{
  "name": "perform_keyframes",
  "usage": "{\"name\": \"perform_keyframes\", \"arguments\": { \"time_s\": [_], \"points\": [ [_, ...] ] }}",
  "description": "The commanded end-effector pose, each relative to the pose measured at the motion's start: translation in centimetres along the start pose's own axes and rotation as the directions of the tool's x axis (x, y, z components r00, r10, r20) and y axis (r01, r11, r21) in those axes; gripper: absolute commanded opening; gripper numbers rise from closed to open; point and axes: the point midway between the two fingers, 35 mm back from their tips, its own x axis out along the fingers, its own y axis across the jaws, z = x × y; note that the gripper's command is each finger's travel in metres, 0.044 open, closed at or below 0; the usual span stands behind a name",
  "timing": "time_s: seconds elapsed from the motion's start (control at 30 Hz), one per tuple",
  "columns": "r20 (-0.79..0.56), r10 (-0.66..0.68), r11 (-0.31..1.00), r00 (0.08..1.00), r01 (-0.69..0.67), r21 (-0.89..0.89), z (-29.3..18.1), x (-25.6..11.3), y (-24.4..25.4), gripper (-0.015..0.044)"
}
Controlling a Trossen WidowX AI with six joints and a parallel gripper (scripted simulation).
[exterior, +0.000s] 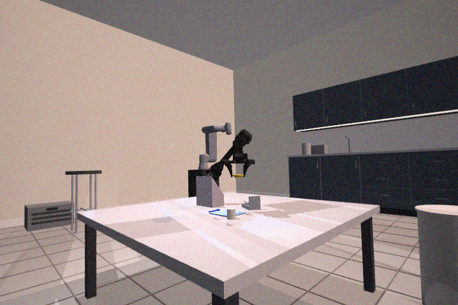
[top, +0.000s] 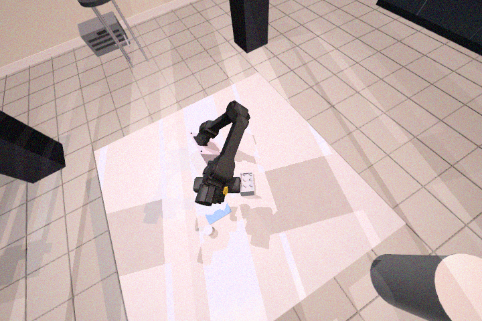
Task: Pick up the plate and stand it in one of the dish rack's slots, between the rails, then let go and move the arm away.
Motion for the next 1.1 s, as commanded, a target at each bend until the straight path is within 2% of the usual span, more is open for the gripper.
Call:
{"name": "perform_keyframes", "arguments": {
  "time_s": [0.0, 0.23, 0.5, 1.07],
  "points": [
    [0.002, 0.005, 0.989, 1.0, -0.005, 0.145, -1.7, -0.3, 1.6, 0.0],
    [0.002, 0.005, 0.926, 1.0, -0.005, 0.377, -4.8, -0.5, 3.9, 0.0],
    [0.001, 0.006, 0.789, 1.0, -0.005, 0.614, -8.5, -0.4, 6.0, 0.0],
    [-0.007, 0.013, 0.322, 1.0, 0.003, 0.947, -16.5, 0.6, 8.5, 0.0]
  ]
}}
